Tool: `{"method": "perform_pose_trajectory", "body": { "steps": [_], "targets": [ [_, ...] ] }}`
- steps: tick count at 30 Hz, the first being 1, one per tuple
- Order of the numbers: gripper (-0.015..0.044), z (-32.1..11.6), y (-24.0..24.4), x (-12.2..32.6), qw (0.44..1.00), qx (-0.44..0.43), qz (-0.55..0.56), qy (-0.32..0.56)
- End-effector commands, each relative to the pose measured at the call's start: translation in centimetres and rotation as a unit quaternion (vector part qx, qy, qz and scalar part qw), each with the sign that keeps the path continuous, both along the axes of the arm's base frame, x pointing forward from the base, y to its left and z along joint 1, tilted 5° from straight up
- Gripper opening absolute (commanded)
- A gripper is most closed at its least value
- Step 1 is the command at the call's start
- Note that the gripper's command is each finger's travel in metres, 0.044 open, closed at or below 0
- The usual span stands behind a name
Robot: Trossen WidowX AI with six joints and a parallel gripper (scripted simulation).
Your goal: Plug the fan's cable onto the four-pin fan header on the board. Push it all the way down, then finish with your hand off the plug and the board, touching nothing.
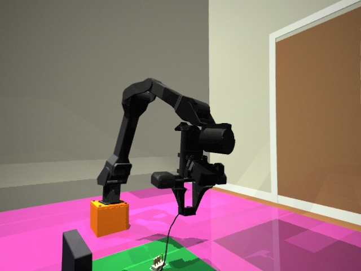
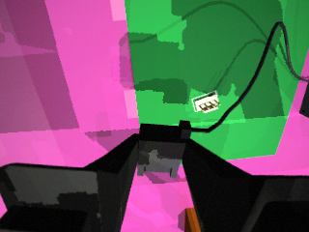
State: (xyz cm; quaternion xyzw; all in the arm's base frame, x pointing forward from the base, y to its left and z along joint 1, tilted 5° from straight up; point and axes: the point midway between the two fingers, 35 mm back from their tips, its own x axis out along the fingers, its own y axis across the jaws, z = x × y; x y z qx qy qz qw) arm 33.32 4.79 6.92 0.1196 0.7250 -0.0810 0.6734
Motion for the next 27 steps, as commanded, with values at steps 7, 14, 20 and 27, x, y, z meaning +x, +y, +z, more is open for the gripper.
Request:
{"method": "perform_pose_trajectory", "body": {
  "steps": [7, 14, 20, 27],
  "targets": [
    [0.0, -0.1, -0.8, -0.5, 0.992, 0.007, -0.124, -0.025],
    [0.0, -0.6, -0.7, -0.2, 0.992, -0.002, -0.119, -0.036],
    [0.0, -1.4, -0.6, 0.2, 0.992, -0.017, -0.109, -0.056],
    [0.0, -2.3, -0.5, 0.8, 0.991, -0.035, -0.098, -0.082]
  ]
}}
